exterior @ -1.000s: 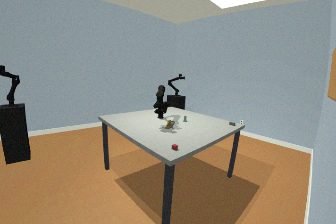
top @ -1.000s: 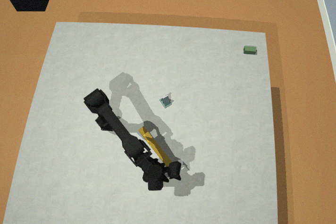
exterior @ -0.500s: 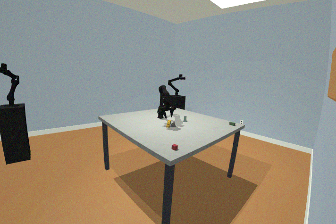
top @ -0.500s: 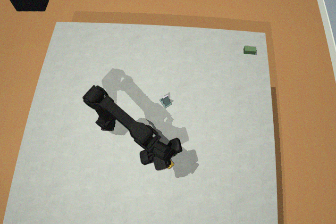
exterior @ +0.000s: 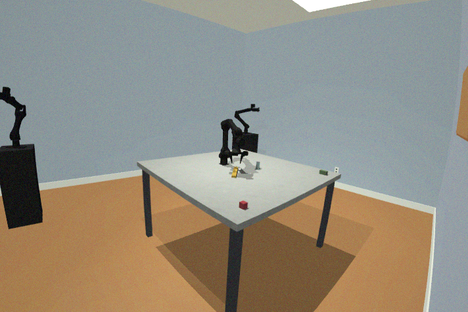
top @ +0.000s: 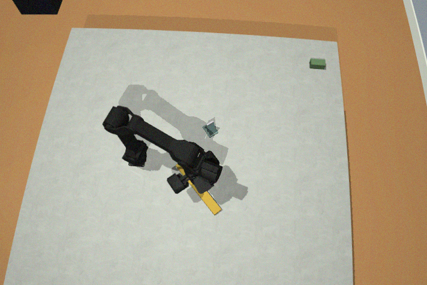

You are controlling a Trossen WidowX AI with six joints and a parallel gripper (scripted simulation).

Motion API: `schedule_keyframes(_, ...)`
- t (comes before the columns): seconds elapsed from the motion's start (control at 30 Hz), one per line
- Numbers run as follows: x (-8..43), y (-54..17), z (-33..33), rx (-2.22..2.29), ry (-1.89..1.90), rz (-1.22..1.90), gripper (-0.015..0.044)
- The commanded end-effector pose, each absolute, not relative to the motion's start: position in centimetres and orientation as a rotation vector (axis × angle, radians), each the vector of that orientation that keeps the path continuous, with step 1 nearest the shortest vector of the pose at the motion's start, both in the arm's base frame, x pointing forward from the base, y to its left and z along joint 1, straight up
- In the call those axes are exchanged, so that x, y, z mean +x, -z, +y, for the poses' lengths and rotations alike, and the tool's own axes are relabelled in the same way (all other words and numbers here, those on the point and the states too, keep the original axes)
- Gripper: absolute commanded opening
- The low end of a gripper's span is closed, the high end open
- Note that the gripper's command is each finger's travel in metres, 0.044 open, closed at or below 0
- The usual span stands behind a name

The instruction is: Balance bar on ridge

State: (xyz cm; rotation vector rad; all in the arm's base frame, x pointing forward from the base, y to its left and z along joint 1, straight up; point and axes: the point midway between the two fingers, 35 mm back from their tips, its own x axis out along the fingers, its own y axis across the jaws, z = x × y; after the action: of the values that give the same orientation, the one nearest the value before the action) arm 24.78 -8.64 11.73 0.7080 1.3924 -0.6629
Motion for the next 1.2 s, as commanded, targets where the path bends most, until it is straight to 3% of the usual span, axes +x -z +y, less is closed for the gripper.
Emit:
schedule_keyframes(0.0, 23.7, -11.8, -7.9, 0.65, 0.646, 1.444, 0.0315)
schedule_keyframes(1.17, 23.9, -5.2, -8.0, 0.65, 0.646, 1.444, 0.0315)
